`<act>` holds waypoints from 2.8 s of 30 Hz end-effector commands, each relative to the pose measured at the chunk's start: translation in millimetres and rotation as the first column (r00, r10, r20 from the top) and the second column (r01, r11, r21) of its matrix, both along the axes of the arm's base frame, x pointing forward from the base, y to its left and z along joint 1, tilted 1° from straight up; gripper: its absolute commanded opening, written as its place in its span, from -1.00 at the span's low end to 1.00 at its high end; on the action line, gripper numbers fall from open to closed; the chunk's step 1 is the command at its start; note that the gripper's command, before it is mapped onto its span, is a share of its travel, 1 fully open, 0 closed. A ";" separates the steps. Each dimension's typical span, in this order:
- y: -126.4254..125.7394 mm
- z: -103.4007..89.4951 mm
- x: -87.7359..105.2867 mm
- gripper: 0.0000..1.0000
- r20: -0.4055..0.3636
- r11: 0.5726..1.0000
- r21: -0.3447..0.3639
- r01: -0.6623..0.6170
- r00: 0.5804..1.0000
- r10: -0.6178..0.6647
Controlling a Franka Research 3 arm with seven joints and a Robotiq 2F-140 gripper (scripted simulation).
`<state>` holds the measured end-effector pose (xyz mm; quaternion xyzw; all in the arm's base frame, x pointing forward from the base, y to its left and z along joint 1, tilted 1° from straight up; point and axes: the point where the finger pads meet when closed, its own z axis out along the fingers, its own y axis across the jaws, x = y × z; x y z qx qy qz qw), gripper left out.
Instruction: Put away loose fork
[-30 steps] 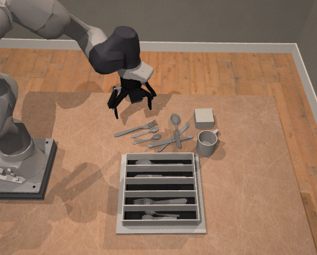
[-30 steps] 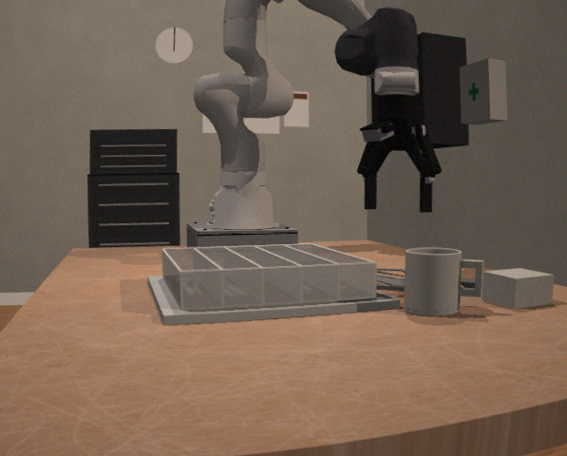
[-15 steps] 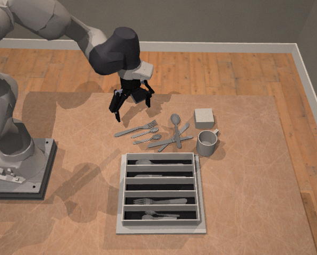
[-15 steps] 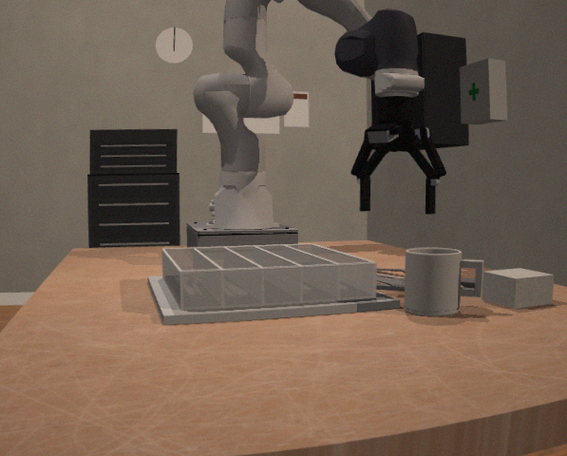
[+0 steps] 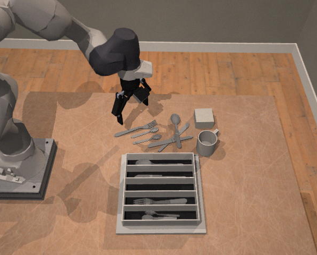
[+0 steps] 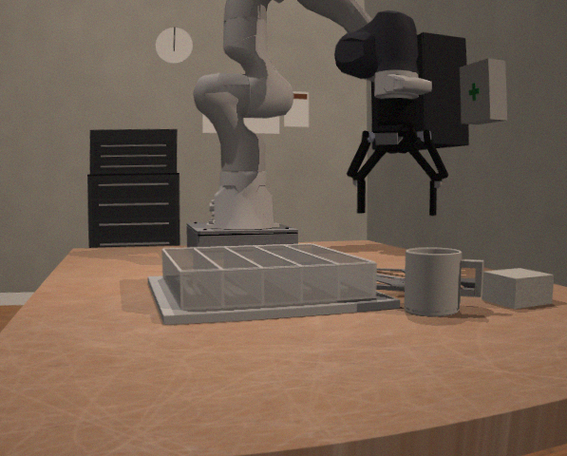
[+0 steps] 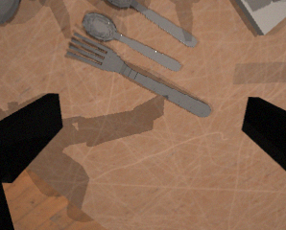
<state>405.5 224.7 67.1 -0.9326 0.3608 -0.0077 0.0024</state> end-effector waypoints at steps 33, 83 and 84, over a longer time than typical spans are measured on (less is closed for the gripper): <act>-0.8 -9.3 -1.3 1.00 0.001 0.806 0.004 -0.592 0.806 0.592; -2.0 -16.4 -2.2 -0.48 -0.003 0.451 -0.007 -0.892 0.451 0.892; -2.0 -16.4 -2.2 -0.48 -0.003 0.451 -0.007 -0.892 0.451 0.892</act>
